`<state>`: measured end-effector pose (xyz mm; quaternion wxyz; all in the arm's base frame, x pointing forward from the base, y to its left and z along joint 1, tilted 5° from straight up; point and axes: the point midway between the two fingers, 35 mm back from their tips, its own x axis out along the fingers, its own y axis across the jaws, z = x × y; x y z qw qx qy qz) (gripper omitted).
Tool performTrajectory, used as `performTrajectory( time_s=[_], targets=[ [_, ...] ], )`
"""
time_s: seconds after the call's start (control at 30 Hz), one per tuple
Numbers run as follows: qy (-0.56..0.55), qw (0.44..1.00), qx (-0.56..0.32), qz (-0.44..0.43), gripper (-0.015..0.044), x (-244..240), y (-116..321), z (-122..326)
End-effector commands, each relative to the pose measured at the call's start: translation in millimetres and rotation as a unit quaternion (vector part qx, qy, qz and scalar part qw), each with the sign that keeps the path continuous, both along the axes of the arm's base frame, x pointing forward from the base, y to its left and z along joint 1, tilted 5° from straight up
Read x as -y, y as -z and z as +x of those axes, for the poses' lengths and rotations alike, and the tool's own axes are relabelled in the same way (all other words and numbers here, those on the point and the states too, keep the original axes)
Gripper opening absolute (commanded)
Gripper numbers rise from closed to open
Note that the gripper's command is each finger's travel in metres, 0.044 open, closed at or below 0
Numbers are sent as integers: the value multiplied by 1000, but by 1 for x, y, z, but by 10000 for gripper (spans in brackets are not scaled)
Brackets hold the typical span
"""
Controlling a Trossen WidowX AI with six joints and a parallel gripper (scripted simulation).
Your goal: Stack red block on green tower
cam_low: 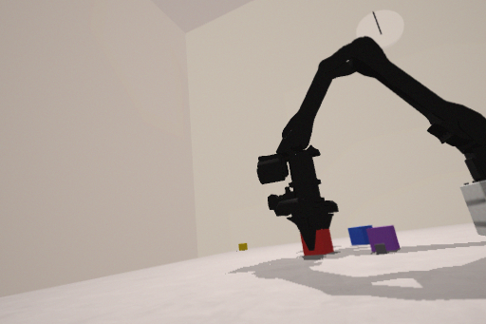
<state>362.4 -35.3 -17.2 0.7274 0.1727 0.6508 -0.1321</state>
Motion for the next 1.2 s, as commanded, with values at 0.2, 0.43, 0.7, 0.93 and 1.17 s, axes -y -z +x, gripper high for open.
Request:
performTrajectory(
  time_s=[0.2, 0.43, 0.7, 0.93, 1.17],
  targets=[
    [2, 1000, -3, -2, 144, 1, -1, -2],
    [2, 1000, -3, -2, 0, 1, -30, -3],
    [2, 1000, -3, -2, 0, 2, -65, -7],
    [2, 1000, -3, -3, 0, 3, -98, -10],
    [2, 1000, -3, -3, 0, 3, -116, -12]
  ],
)
